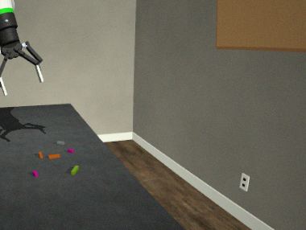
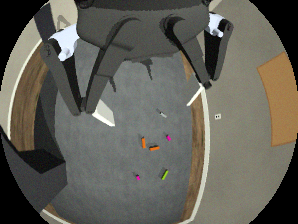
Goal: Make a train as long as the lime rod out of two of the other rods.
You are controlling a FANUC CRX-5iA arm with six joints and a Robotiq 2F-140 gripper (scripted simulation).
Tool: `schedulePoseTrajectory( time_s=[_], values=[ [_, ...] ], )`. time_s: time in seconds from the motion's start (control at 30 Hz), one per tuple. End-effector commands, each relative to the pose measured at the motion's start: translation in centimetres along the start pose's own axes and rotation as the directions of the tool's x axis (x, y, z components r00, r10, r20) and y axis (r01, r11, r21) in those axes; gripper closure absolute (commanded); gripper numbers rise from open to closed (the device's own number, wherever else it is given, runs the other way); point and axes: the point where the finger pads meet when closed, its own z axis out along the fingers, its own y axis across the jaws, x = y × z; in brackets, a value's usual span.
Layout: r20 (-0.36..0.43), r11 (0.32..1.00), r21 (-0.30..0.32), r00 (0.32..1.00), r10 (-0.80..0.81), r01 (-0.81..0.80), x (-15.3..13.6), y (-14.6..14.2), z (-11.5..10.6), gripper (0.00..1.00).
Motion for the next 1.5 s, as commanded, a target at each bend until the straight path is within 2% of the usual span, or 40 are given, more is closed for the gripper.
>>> schedulePoseTrajectory(
  time_s=[0.0,0.67,0.93,1.23,1.37,1.43,1.47],
  values=[
    [0.000,1.000,0.000,1.000,0.000,0.000,0.0,0.0,0.0,0.00],
    [-0.001,1.000,-0.004,1.000,-0.012,0.012,0.1,0.1,0.1,0.00],
    [0.006,0.982,-0.061,0.984,-0.179,0.179,1.3,1.1,2.1,0.00],
    [0.021,0.960,-0.088,0.964,-0.265,0.266,2.0,1.6,3.2,0.00],
    [0.048,0.924,-0.113,0.931,-0.362,0.365,2.7,2.3,4.4,0.00],
    [0.048,0.924,-0.113,0.931,-0.362,0.365,2.7,2.3,4.4,0.00],
    [0.065,0.901,-0.123,0.909,-0.412,0.417,3.1,2.7,5.1,0.00]
  ],
)
